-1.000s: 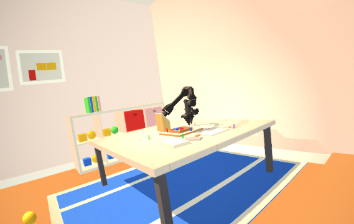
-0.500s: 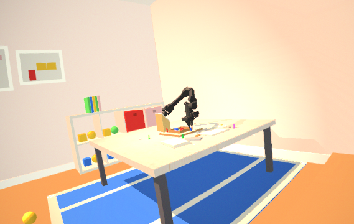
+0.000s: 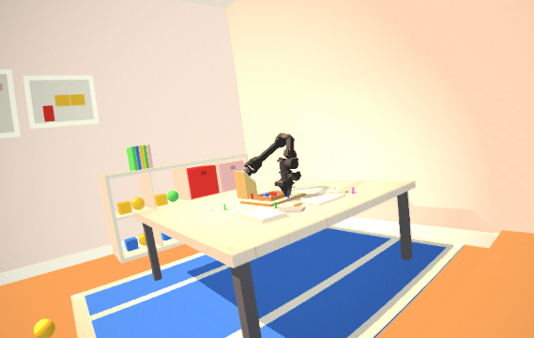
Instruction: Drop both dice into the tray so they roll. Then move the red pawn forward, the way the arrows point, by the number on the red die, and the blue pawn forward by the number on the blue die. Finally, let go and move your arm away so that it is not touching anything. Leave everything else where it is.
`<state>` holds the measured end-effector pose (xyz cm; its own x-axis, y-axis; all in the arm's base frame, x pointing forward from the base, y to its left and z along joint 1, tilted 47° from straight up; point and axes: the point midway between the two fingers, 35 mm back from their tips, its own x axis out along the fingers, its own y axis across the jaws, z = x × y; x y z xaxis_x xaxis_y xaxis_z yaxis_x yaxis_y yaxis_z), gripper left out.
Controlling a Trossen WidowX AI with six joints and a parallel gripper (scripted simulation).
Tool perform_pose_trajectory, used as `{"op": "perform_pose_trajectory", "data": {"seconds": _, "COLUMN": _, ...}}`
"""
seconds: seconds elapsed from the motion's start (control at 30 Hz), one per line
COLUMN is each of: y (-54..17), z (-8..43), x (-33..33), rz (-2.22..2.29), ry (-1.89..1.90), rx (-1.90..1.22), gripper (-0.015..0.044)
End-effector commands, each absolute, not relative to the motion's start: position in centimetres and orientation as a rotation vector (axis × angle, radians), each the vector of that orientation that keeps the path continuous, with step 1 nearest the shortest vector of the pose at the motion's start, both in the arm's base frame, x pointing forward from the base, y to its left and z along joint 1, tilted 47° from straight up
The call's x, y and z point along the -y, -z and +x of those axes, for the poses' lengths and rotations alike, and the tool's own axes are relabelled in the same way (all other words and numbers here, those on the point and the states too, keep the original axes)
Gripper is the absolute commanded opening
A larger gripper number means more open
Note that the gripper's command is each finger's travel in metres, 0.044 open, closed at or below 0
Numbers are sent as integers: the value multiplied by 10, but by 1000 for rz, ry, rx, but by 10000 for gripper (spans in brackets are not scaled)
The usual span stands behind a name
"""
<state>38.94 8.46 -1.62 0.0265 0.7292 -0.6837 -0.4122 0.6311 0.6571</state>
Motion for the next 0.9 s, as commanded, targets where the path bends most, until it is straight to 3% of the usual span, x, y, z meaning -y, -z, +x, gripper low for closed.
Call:
{"op": "perform_pose_trajectory", "data": {"seconds": 0.0, "y": 19, "z": 388, "x": -86, "rz": 324, "ry": -903, "rx": -1266, "gripper": 147}}
{"op": "perform_pose_trajectory", "data": {"seconds": 0.13, "y": 19, "z": 388, "x": -86, "rz": 324, "ry": -903, "rx": -1266, "gripper": 43}}
{"op": "perform_pose_trajectory", "data": {"seconds": 0.33, "y": 19, "z": 388, "x": -86, "rz": 324, "ry": -903, "rx": -1266, "gripper": 3}}
{"op": "perform_pose_trajectory", "data": {"seconds": 0.87, "y": -39, "z": 395, "x": -27, "rz": 317, "ry": -896, "rx": -1269, "gripper": 0}}
